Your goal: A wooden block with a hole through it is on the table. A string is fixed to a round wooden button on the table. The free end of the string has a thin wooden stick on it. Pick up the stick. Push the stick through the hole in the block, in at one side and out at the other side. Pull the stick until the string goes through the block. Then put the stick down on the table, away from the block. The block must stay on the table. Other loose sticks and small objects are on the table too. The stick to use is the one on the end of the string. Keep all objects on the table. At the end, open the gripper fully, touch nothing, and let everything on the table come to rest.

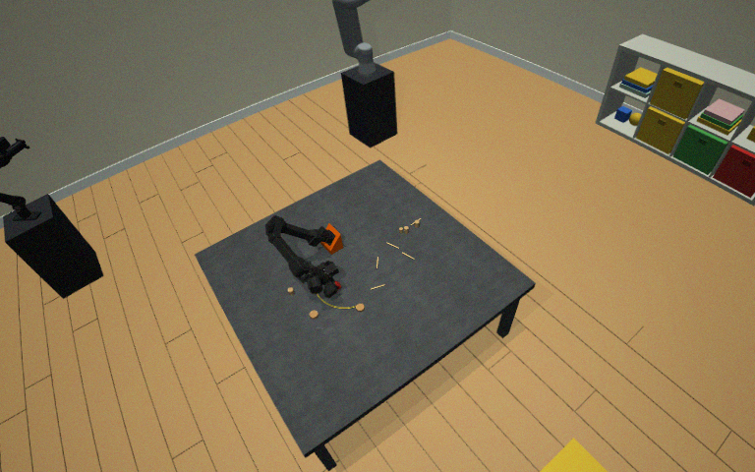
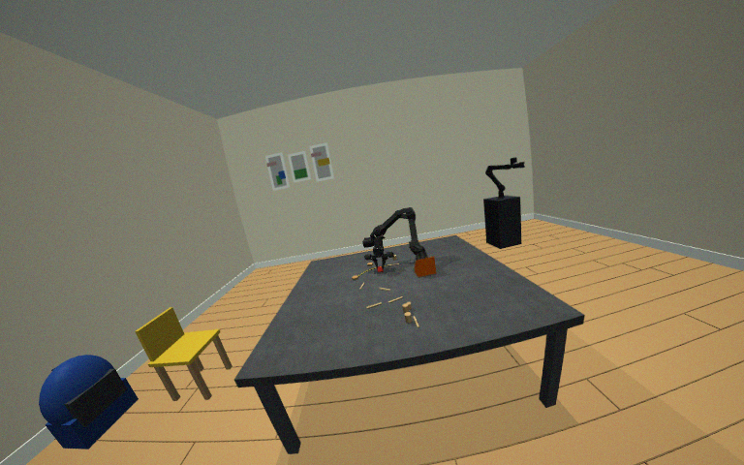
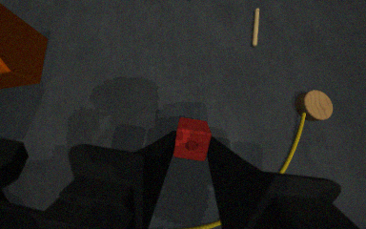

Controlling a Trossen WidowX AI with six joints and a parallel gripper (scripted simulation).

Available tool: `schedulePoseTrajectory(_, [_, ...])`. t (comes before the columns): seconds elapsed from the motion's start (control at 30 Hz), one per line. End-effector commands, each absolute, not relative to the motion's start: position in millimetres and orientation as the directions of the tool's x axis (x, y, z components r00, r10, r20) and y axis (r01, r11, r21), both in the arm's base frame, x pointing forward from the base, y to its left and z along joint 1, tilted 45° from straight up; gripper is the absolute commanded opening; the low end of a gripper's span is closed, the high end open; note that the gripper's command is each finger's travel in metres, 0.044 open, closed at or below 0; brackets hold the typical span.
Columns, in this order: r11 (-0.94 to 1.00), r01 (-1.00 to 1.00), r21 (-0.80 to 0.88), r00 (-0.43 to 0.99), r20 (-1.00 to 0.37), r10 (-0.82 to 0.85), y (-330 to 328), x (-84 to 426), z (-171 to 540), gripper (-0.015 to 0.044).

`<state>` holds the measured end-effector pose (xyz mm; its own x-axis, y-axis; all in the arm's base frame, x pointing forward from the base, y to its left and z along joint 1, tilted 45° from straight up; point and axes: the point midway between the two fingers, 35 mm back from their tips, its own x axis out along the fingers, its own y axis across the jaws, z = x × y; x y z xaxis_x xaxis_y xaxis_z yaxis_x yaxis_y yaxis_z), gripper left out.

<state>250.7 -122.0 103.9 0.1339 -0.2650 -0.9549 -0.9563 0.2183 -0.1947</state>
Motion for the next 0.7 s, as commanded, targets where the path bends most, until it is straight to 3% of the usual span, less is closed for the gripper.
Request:
schedulePoseTrajectory(0.0, [0.215,-0.957,-0.196,0.145,-0.962,-0.232,-124.5,251.6,105.9,0.0000])
schedulePoseTrajectory(0.27, [0.214,-0.956,-0.200,0.180,-0.978,-0.109,-132.0,249.5,108.7,0.0000])
schedulePoseTrajectory(0.67, [0.214,-0.956,-0.200,0.181,-0.978,-0.106,-132.2,249.5,108.8,0.0000])
